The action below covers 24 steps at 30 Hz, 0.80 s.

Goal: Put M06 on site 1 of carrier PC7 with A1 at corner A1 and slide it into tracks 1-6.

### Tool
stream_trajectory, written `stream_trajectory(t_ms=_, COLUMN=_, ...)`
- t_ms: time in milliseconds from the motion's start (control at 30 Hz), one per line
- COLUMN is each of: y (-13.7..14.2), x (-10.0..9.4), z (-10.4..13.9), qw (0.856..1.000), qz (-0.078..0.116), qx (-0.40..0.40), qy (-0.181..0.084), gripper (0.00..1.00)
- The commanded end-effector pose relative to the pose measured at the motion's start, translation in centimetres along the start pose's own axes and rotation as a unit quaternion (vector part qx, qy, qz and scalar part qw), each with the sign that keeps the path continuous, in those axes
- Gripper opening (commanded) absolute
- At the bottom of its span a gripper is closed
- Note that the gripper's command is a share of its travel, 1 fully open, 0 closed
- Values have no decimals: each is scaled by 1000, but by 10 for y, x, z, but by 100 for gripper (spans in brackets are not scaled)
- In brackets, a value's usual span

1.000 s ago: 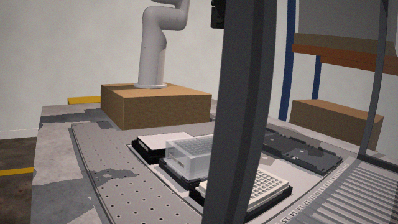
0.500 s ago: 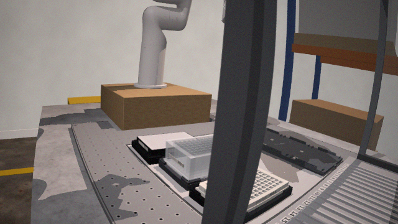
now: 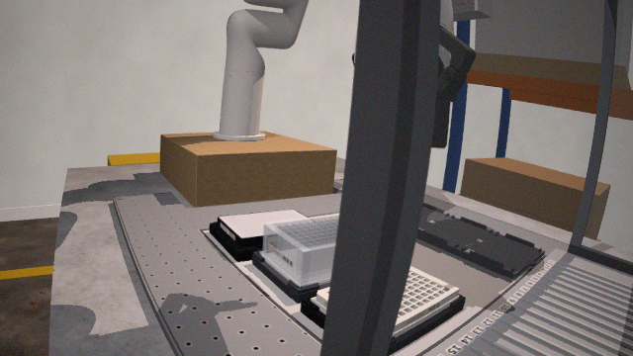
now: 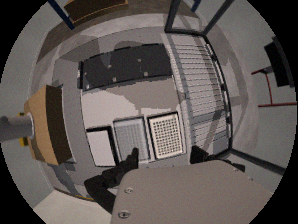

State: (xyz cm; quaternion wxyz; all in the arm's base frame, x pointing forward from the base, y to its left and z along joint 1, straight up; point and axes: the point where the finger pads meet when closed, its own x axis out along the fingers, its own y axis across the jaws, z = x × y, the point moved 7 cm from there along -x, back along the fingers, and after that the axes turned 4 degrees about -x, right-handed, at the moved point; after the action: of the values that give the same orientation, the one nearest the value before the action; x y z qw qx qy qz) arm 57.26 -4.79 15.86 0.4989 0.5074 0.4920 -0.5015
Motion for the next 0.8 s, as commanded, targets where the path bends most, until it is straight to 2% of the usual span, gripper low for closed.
stream_trajectory(t_ms=0, y=21, x=15, z=4, qw=996, qz=-5, qx=-86, qy=1, gripper=100)
stream_trajectory(t_ms=233, y=37, x=30, z=7, qw=994, qz=-5, qx=-105, qy=1, gripper=100)
stream_trajectory(t_ms=767, y=37, x=30, z=7, qw=994, qz=-5, qx=-105, qy=1, gripper=100)
